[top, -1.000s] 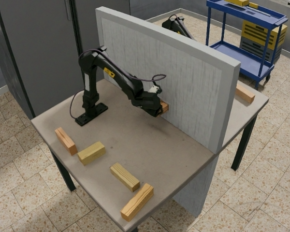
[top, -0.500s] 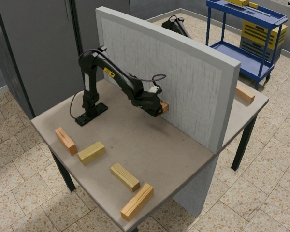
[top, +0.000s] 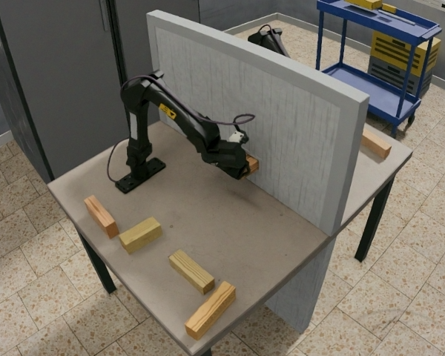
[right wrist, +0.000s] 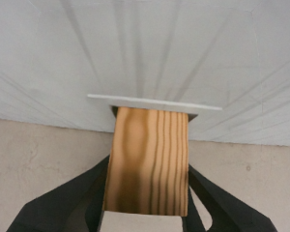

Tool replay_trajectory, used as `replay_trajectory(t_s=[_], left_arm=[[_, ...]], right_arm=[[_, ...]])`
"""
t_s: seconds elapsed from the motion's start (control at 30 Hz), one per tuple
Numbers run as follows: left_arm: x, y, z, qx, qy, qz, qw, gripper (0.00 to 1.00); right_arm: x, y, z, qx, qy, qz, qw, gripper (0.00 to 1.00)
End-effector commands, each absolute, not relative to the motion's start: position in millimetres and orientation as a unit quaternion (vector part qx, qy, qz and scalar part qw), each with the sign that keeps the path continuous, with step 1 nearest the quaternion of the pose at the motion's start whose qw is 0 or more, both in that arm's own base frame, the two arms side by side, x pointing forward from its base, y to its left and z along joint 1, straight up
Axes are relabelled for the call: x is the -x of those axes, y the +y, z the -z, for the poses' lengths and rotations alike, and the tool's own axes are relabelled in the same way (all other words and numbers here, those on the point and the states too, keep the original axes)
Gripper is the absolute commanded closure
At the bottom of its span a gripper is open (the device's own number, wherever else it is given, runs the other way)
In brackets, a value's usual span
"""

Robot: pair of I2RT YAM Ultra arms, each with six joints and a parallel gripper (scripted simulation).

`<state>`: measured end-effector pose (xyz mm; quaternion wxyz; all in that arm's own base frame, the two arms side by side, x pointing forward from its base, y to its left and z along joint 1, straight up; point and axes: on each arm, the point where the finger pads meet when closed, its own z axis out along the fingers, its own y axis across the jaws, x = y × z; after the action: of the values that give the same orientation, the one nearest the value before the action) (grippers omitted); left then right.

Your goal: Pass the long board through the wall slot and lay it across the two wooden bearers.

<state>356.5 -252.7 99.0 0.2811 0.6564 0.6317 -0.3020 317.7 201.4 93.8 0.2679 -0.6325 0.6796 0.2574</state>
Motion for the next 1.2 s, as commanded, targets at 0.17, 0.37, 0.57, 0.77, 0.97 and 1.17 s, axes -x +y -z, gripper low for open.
replay_trajectory(t_s=[0.17,0.37,0.57,0.77,0.97,1.17], left_arm=[[-350.8,-262.9,-82.5,-0.653,0.635,0.310,0.273,0.28],[-362.8,-272.2,-118.7,-0.663,0.612,0.293,0.316,0.28],[-356.0,-273.9,-91.2,-0.656,0.626,0.306,0.290,0.28],[-366.2,-273.0,-118.0,-0.660,0.616,0.293,0.316,1.00],[-366.2,-273.0,-118.0,-0.660,0.616,0.293,0.316,1.00],[-366.2,-273.0,-118.0,-0.660,0.616,0.293,0.316,1.00]], right_arm=[[-322.6,219.4,-118.0,0.636,0.653,-0.273,0.307,1.00],[-322.6,219.4,-118.0,0.636,0.653,-0.273,0.307,1.00],[-322.6,219.4,-118.0,0.636,0.653,-0.273,0.307,1.00],[-322.7,219.2,-118.0,0.636,0.653,-0.273,0.307,1.00],[-322.6,219.4,-118.0,0.636,0.653,-0.273,0.307,1.00],[-322.6,219.4,-118.0,0.636,0.653,-0.273,0.307,0.28]])
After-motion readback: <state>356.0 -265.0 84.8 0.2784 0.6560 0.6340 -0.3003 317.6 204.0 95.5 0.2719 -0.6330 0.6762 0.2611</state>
